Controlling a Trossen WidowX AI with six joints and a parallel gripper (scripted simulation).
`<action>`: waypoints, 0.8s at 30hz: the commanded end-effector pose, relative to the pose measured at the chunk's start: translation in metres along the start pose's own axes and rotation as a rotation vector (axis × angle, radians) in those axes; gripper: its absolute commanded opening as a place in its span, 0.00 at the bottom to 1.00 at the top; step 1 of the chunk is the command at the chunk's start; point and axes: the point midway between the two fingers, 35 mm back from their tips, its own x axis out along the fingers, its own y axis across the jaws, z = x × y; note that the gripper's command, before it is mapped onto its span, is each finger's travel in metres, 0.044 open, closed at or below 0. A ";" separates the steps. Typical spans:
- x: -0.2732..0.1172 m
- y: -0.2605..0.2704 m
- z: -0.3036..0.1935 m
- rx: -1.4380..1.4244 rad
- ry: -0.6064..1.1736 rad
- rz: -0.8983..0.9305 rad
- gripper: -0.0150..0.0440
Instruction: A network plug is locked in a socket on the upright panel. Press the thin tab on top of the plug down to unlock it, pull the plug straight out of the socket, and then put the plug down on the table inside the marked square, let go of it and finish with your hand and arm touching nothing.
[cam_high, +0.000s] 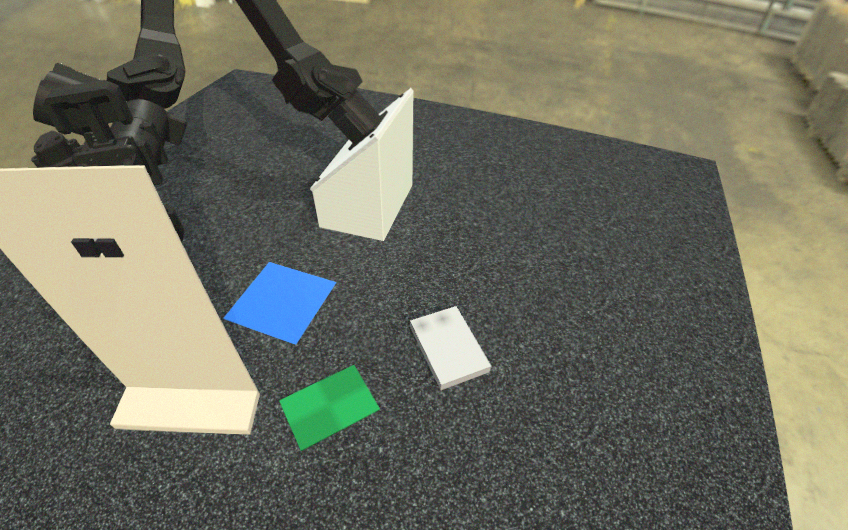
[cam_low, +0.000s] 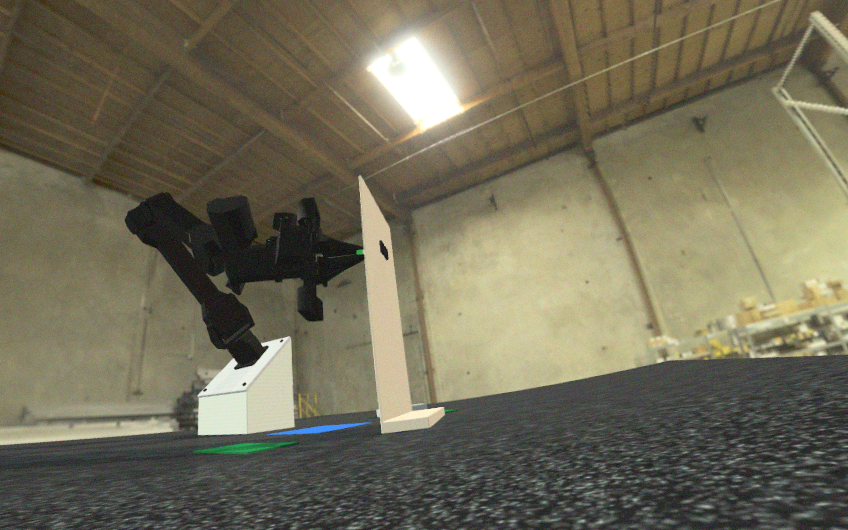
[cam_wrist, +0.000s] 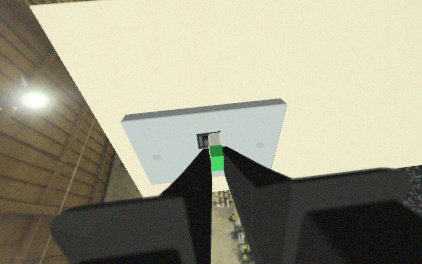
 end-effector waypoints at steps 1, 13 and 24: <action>-0.004 0.000 -0.001 -0.003 -0.003 -0.001 0.25; -0.011 0.000 -0.003 -0.003 -0.003 -0.001 0.25; -0.016 0.000 -0.004 -0.004 -0.003 -0.002 0.25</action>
